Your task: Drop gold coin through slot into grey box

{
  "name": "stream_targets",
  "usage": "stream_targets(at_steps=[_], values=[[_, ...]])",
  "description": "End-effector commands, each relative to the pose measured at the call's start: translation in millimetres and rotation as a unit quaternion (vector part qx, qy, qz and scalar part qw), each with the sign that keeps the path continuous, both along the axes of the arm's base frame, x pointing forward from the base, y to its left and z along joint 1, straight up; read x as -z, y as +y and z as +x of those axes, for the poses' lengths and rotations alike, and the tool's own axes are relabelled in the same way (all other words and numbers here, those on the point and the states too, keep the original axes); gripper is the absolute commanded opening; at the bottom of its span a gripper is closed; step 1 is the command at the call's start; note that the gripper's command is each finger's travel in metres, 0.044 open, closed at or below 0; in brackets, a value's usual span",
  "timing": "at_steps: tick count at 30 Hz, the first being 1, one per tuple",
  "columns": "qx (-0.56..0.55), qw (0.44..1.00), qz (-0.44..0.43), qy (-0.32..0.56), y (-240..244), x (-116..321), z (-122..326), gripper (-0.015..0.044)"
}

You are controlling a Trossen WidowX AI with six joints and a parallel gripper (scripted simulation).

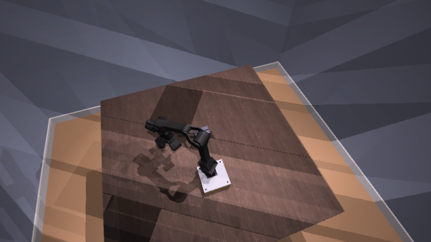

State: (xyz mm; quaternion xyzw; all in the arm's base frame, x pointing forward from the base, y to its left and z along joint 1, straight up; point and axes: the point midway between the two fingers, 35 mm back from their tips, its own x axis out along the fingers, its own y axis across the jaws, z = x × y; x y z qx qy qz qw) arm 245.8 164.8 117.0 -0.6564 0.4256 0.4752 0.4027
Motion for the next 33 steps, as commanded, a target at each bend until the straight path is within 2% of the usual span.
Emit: stream_targets(at_steps=[1, 9, 14, 18, 33], values=[[0.068, 0.997, 0.033, 0.023, -21.8, -3.1, 32.5, 0.0161], [0.21, 0.97, 0.11, 0.057, -88.4, -6.8, 94.7, 0.0161], [0.216, 0.968, 0.113, 0.058, -90.8, -5.1, 98.4, 0.0161], [0.216, 0.968, 0.113, 0.058, -90.6, 26.1, 99.5, 0.0161], [0.216, 0.968, 0.113, 0.057, -89.6, 48.5, 103.0, 0.0161]])
